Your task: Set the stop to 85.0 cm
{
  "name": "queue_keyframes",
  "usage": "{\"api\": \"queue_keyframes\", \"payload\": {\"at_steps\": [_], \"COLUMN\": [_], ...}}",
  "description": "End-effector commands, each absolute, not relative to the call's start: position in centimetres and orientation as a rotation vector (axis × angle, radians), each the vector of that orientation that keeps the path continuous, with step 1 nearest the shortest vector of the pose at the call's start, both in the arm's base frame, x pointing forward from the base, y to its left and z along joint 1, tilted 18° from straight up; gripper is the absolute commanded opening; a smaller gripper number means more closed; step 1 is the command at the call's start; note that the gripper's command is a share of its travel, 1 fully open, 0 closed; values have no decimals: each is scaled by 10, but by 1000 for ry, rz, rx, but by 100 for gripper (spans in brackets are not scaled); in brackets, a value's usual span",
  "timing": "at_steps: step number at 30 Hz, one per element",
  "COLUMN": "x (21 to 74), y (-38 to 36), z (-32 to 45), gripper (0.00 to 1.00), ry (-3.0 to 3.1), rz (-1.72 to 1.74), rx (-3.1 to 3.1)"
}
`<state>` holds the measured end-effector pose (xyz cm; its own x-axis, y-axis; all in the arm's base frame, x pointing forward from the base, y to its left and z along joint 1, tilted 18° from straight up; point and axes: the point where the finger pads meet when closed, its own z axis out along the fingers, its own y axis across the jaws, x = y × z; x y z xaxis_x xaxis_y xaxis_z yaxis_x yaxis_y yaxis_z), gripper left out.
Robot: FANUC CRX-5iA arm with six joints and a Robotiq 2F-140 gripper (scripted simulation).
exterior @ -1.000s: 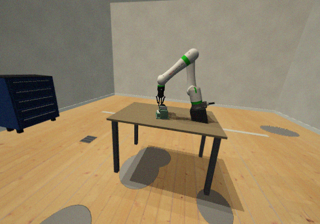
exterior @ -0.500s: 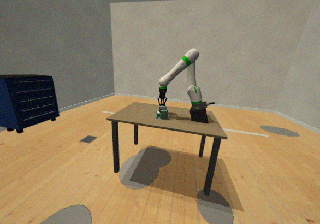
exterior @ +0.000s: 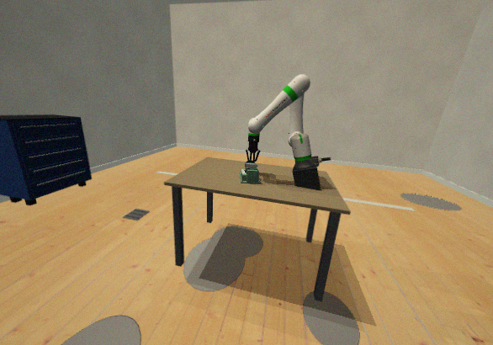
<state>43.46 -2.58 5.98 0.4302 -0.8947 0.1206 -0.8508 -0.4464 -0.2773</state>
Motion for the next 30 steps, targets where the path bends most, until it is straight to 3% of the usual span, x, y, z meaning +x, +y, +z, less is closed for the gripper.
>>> {"api": "queue_keyframes", "payload": {"at_steps": [1, 30], "x": [431, 414], "y": [-27, -32], "z": [61, 88], "gripper": [4, 4], "ry": [1545, 1545], "rz": [-374, -374], "rx": [-2505, -2505]}}
